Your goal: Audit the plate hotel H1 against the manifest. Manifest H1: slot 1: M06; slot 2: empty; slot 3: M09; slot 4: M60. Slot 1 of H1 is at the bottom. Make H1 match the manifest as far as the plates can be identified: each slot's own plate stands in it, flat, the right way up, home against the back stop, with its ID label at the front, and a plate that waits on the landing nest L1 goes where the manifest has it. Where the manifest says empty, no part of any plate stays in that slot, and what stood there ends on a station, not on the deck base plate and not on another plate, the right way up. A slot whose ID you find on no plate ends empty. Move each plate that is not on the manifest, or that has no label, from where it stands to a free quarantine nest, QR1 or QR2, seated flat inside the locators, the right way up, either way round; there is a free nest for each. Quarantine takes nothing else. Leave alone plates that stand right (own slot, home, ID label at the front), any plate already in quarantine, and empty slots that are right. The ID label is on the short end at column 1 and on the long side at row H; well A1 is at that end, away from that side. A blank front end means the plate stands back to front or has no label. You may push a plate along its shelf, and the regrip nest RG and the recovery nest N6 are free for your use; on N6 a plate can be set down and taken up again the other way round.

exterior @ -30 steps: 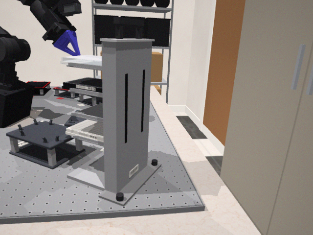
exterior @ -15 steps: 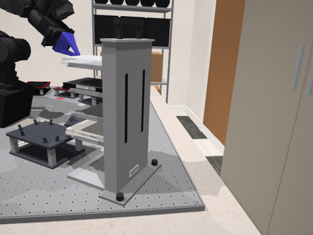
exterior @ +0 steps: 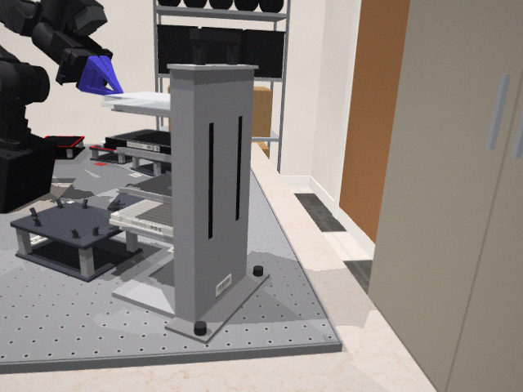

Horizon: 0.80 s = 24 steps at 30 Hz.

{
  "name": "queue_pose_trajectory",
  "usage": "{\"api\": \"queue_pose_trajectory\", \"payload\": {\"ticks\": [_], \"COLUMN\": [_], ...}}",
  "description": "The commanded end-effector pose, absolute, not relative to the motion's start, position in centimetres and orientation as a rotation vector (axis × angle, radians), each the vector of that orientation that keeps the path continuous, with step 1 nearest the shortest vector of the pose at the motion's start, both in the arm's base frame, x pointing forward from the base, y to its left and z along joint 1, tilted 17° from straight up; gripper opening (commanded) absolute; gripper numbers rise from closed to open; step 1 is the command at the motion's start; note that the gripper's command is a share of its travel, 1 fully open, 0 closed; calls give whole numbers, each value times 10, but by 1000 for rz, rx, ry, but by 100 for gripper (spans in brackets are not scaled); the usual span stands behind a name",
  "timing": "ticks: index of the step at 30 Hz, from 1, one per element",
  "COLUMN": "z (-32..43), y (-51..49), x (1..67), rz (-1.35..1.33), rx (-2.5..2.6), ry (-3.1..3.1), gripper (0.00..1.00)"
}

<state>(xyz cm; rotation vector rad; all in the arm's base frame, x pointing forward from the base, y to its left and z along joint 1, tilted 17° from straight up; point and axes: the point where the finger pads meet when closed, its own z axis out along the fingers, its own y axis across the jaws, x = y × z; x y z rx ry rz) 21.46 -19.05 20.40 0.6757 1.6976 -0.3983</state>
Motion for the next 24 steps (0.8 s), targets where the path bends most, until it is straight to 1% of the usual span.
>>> {"api": "queue_pose_trajectory", "payload": {"ticks": [1, 5, 11, 24], "z": [209, 210, 246, 239], "y": [-203, -209, -231, -261], "x": [209, 206, 198, 172], "rz": [-440, -442, -477, -490], "rx": [662, 660, 622, 616], "ry": [1686, 1685, 1642, 1659], "gripper": [0, 0, 0, 0]}}
